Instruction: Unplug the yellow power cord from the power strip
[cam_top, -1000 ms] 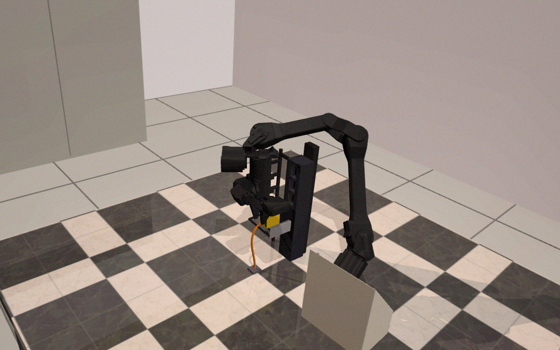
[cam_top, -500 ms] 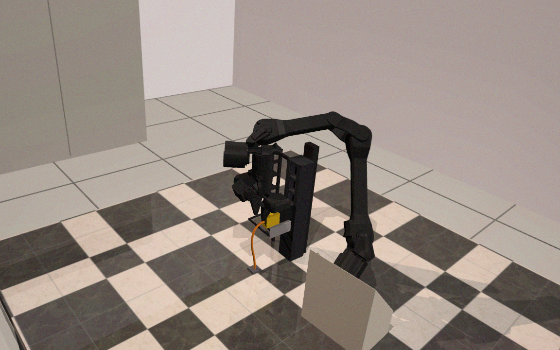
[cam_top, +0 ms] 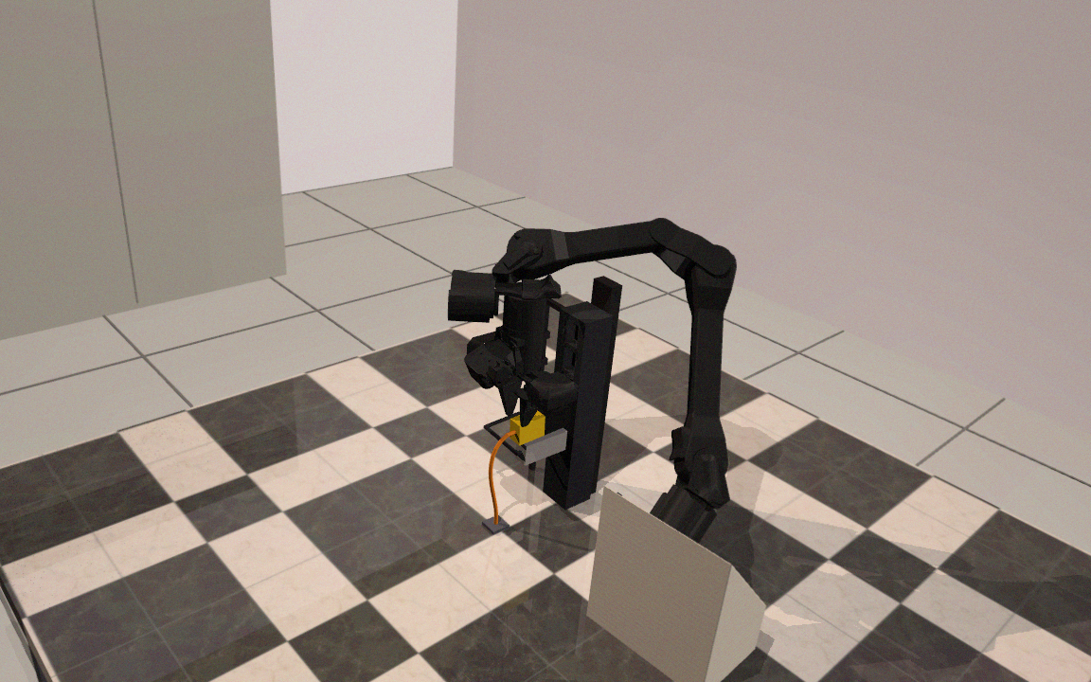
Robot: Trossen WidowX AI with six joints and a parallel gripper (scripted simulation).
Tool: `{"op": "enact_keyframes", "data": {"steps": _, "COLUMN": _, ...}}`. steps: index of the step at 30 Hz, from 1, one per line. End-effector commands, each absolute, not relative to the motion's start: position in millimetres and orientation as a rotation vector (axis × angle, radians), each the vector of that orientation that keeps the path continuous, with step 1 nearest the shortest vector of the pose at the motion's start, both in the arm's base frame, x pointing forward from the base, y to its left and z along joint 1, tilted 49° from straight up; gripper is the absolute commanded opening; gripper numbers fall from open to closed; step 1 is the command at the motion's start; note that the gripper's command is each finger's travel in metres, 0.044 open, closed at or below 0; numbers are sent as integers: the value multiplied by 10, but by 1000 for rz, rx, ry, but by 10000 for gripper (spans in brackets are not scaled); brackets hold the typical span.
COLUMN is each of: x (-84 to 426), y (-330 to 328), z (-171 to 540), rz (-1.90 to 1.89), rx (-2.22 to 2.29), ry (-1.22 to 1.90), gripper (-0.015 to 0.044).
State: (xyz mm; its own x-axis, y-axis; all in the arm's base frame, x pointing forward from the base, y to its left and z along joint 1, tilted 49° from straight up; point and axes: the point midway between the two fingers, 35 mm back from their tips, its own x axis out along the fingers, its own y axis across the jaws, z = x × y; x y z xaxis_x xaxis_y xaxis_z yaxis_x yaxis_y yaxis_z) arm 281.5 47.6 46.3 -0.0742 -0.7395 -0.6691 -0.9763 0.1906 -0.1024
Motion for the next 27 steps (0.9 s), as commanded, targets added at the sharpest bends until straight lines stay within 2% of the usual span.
{"op": "enact_keyframes", "data": {"steps": 1, "x": 2799, "y": 431, "z": 528, "rz": 507, "rx": -1608, "ry": 1866, "gripper": 160}}
{"op": "enact_keyframes", "data": {"steps": 19, "x": 2775, "y": 304, "z": 489, "rz": 507, "rx": -1608, "ry": 1867, "gripper": 160}}
{"op": "enact_keyframes", "data": {"steps": 22, "x": 2773, "y": 325, "z": 500, "rz": 507, "rx": -1603, "ry": 1871, "gripper": 81}}
{"op": "enact_keyframes", "data": {"steps": 27, "x": 2773, "y": 325, "z": 500, "rz": 507, "rx": -1603, "ry": 1871, "gripper": 48}}
